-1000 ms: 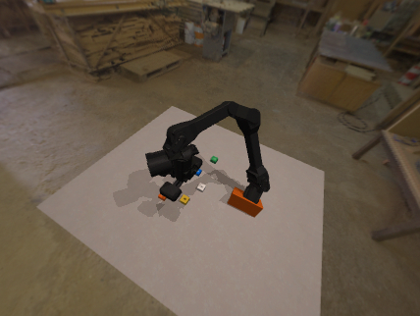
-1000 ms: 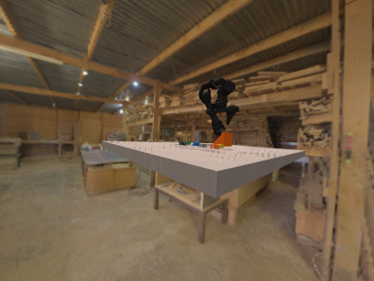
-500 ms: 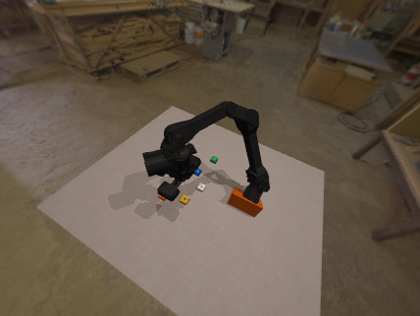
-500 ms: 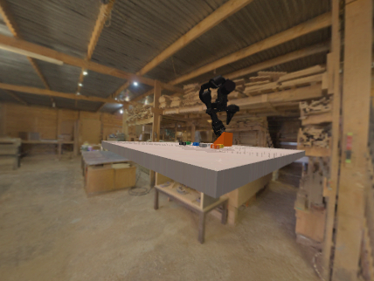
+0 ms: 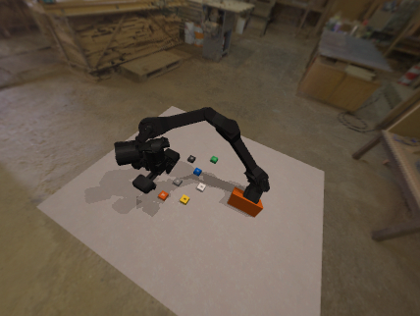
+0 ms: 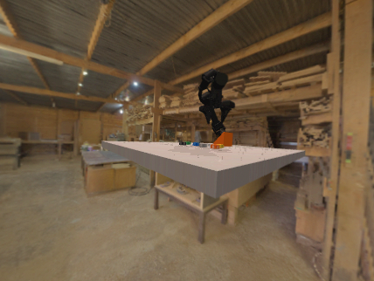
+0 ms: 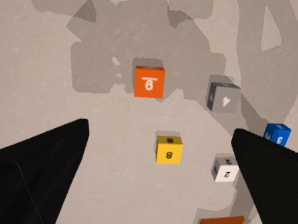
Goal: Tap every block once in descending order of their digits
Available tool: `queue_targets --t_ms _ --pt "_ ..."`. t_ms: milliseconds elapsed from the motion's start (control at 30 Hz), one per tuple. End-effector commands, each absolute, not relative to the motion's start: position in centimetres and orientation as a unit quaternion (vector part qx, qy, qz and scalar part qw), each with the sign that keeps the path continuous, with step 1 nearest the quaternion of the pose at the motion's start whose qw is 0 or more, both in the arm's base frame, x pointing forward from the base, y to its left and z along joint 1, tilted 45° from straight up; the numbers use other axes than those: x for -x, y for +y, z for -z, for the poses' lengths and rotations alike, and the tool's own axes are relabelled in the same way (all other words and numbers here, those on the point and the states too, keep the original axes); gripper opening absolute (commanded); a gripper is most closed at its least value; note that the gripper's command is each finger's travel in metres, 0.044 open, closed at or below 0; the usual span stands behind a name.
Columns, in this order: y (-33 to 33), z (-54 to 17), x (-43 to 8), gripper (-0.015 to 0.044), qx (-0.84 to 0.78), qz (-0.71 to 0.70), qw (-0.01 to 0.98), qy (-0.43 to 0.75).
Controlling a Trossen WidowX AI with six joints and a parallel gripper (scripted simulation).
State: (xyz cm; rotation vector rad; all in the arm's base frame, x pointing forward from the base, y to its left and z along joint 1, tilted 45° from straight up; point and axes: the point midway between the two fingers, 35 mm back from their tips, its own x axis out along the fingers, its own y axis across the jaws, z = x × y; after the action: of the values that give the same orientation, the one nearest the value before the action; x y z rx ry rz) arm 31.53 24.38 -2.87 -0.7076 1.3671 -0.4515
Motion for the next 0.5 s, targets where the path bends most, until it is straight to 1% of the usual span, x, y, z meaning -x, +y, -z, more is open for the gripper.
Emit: queue_targets --t_ms 0,467 --pt "24.43 3.18 -31.62 0.0400 0.324 0.202 0.692 0.613" --pt "24.27 3.00 -31.67 0.0400 0.324 0.202 0.692 0.613"
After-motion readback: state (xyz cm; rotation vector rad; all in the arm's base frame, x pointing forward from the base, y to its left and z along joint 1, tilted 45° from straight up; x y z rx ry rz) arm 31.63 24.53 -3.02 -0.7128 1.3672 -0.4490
